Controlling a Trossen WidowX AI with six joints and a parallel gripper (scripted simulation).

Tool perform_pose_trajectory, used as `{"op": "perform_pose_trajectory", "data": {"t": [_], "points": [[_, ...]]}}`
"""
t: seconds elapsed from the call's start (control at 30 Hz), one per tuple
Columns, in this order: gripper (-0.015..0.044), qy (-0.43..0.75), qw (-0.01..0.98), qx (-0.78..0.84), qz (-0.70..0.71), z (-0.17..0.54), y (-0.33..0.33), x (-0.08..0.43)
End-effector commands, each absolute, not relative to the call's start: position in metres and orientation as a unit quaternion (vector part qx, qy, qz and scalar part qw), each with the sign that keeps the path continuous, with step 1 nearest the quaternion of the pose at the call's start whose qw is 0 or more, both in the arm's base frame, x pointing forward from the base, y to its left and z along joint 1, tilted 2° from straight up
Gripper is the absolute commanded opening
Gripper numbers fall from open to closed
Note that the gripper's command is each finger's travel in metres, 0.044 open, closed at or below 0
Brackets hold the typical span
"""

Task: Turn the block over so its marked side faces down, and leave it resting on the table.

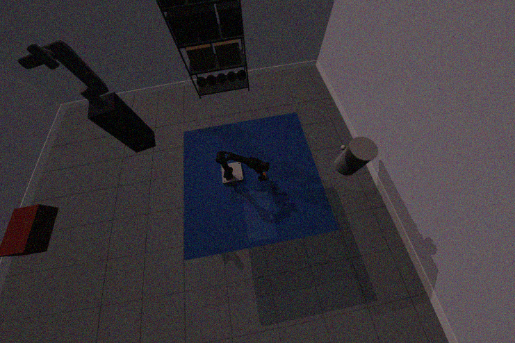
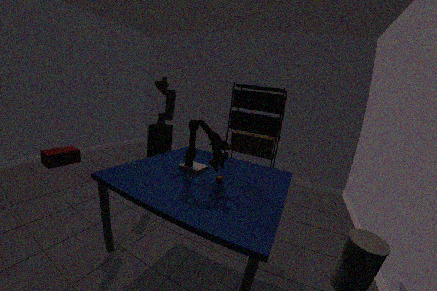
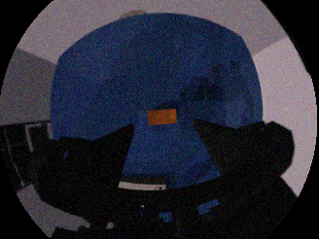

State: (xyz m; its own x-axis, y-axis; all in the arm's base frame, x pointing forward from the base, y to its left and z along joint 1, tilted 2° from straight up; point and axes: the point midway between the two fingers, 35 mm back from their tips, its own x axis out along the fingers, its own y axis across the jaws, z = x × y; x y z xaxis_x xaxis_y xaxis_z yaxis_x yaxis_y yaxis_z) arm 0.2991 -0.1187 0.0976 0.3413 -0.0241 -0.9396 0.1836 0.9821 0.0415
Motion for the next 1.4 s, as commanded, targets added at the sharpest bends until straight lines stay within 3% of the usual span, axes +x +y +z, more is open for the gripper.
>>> {"op": "perform_pose_trajectory", "data": {"t": [0.0,0.2,1.37], "points": [[0.044,0.636,0.766,0.074,-0.062,0.108,-0.122,0.31],[0.044,0.693,0.715,0.073,-0.056,0.116,-0.121,0.317],[0.044,0.693,0.715,0.073,-0.056,0.047,-0.121,0.32]]}}
